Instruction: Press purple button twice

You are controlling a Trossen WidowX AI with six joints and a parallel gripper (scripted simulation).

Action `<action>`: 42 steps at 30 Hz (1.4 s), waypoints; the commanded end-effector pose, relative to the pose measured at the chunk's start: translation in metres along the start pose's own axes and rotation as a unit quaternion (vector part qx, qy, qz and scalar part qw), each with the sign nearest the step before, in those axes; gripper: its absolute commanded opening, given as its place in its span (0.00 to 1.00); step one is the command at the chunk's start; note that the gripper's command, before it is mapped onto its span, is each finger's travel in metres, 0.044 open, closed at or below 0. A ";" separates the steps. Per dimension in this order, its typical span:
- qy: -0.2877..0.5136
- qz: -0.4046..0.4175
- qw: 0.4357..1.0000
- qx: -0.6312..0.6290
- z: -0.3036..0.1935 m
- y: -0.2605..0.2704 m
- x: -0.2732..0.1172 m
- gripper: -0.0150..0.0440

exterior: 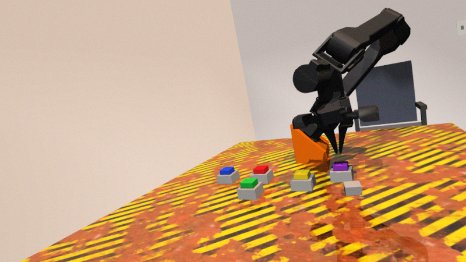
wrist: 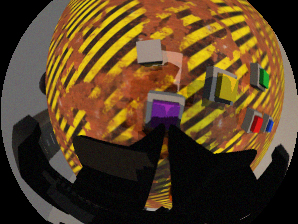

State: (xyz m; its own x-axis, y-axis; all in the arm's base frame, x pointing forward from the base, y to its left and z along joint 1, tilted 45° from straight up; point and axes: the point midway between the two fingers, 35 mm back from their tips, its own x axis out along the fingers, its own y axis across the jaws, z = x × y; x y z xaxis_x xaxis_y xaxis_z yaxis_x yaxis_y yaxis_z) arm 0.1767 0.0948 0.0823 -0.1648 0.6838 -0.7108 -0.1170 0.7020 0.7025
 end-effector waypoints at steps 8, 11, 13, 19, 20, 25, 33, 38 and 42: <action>-0.002 0.002 1.000 0.002 0.001 0.001 0.011 0.29; -0.002 0.002 1.000 0.002 0.001 0.001 0.016 0.29; -0.002 0.002 1.000 0.002 0.001 0.001 0.019 0.29; -0.002 0.003 1.000 0.002 0.001 0.001 0.029 0.29; -0.002 0.003 1.000 0.002 0.001 0.001 0.030 0.29; -0.002 0.003 1.000 0.002 0.001 0.001 0.034 0.29; -0.002 0.003 1.000 0.002 0.001 0.001 0.034 0.29; -0.002 0.003 1.000 0.002 0.001 0.001 0.034 0.29; -0.002 0.000 1.000 0.000 0.001 0.000 0.027 0.29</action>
State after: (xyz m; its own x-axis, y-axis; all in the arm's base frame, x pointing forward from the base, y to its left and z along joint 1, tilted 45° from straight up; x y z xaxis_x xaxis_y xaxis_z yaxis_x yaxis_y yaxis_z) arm 0.1719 0.1176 0.0590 -0.1617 0.6845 -0.7108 -0.1146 0.7024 0.7025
